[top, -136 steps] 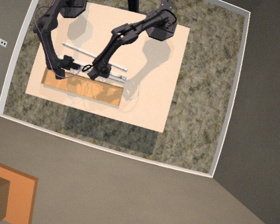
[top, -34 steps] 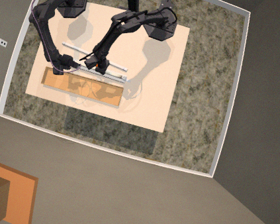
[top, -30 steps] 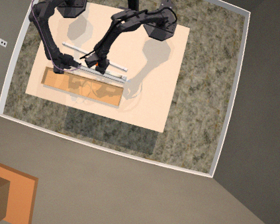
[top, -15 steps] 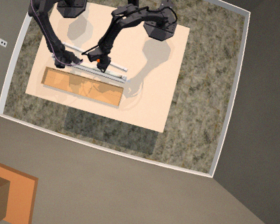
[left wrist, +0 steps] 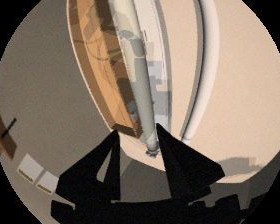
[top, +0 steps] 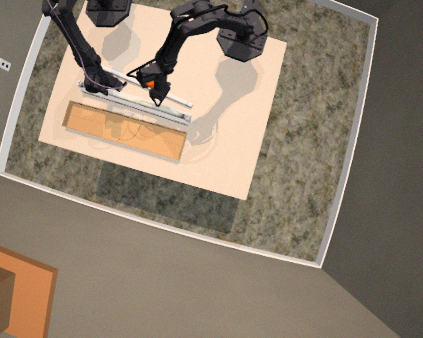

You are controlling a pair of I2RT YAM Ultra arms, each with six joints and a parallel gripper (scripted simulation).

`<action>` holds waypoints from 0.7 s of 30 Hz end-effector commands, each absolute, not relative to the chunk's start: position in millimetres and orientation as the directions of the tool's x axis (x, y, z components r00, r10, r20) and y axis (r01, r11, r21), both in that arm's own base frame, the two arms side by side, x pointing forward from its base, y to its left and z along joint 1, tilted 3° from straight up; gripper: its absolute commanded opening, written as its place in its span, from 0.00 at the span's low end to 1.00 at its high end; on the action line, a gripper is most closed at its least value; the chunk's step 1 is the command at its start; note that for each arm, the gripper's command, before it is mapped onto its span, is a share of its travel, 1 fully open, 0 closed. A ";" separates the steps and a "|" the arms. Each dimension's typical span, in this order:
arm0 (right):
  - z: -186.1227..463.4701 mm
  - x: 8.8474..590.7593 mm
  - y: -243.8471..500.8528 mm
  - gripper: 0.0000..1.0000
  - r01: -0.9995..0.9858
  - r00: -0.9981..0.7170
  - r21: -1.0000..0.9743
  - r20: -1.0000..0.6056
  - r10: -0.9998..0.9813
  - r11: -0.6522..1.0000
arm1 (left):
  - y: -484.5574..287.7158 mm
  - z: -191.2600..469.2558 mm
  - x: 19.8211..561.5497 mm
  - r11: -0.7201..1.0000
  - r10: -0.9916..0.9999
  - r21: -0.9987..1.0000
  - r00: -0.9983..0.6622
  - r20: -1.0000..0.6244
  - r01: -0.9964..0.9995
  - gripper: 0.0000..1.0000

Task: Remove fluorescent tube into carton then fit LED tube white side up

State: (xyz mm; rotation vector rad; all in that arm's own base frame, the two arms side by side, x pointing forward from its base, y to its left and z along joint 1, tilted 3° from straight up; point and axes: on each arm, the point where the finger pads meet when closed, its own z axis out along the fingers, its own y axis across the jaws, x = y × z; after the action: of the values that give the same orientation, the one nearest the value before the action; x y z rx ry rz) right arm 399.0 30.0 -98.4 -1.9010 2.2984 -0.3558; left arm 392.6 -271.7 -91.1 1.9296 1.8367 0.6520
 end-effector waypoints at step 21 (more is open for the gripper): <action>-73.5 399.7 34.1 0.49 -0.875 -0.207 -0.445 -0.008 -0.978 0.189 | -264.5 -105.6 384.8 -0.034 0.999 0.684 0.011 0.038 0.729 0.49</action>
State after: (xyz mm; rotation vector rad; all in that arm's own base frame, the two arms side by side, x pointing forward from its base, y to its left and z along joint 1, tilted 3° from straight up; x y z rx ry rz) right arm 385.2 30.1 -88.3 -1.8179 2.2128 -0.4852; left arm 378.6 -260.3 -111.7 1.8330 1.7726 0.7318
